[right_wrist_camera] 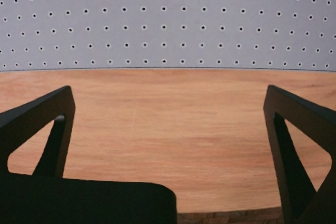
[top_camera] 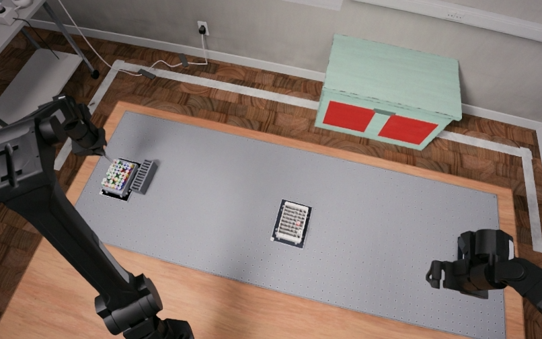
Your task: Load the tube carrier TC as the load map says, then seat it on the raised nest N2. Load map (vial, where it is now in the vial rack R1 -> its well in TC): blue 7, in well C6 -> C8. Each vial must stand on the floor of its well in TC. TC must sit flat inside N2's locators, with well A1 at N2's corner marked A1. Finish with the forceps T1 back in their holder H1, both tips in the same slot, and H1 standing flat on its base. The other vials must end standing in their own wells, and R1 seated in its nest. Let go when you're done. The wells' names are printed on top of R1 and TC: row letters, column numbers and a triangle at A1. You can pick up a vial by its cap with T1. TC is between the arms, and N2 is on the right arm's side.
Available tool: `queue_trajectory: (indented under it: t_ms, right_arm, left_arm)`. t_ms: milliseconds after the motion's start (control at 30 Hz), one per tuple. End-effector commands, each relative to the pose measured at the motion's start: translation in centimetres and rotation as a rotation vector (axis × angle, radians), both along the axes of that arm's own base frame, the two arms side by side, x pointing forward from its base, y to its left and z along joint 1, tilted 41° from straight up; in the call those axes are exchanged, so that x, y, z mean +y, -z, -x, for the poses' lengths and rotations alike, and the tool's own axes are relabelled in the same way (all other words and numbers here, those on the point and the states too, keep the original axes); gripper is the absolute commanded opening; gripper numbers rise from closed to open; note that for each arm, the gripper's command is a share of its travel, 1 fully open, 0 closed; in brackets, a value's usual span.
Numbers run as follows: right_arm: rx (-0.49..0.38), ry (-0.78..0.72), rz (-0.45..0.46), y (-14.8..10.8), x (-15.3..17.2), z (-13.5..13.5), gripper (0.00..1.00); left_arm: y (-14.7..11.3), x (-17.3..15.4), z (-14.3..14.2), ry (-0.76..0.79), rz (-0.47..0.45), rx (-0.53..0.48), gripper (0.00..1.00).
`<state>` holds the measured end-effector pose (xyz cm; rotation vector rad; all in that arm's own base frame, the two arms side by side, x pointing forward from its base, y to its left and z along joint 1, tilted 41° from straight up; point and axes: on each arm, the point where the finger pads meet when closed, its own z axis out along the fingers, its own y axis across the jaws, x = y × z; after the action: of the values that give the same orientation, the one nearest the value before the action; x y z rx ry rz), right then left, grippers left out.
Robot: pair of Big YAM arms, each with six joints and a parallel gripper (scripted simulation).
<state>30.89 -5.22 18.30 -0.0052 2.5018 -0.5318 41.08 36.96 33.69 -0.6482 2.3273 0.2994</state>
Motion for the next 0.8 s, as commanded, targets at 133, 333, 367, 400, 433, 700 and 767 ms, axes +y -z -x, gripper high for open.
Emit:
queue_trajectory:
  t_ms: [133, 333, 367, 400, 433, 700, 767]
  right_arm:
    - [-0.026, 0.002, -0.005, -1.0, 0.1, -0.5, 1.00]
    - [-0.026, 0.002, -0.005, -1.0, 0.1, -0.5, 1.00]
    - [-0.026, 0.002, -0.005, -1.0, 0.1, -0.5, 1.00]
    - [-0.026, 0.002, -0.005, -1.0, 0.1, -0.5, 1.00]
    - [-0.026, 0.002, -0.005, -1.0, 0.1, -0.5, 1.00]
    - [-0.026, 0.002, -0.005, -1.0, 0.1, -0.5, 1.00]
    - [-0.026, 0.002, -0.005, -1.0, 0.1, -0.5, 1.00]
  left_arm:
    - [-0.1, 1.2, -0.7, -0.141, 0.120, -0.050, 0.07]
    - [1.6, 0.6, -0.4, -0.140, 0.135, -0.030, 0.07]
    - [1.5, 0.6, -0.4, -0.139, 0.132, -0.033, 0.07]
    - [1.5, 0.7, -0.5, -0.139, 0.130, -0.036, 0.07]
    - [1.4, 0.7, -0.6, -0.139, 0.127, -0.039, 0.07]
    - [1.0, 0.7, -0.9, -0.131, 0.112, -0.048, 0.07]
    - [1.3, 0.6, -0.9, -0.131, 0.114, -0.046, 0.07]
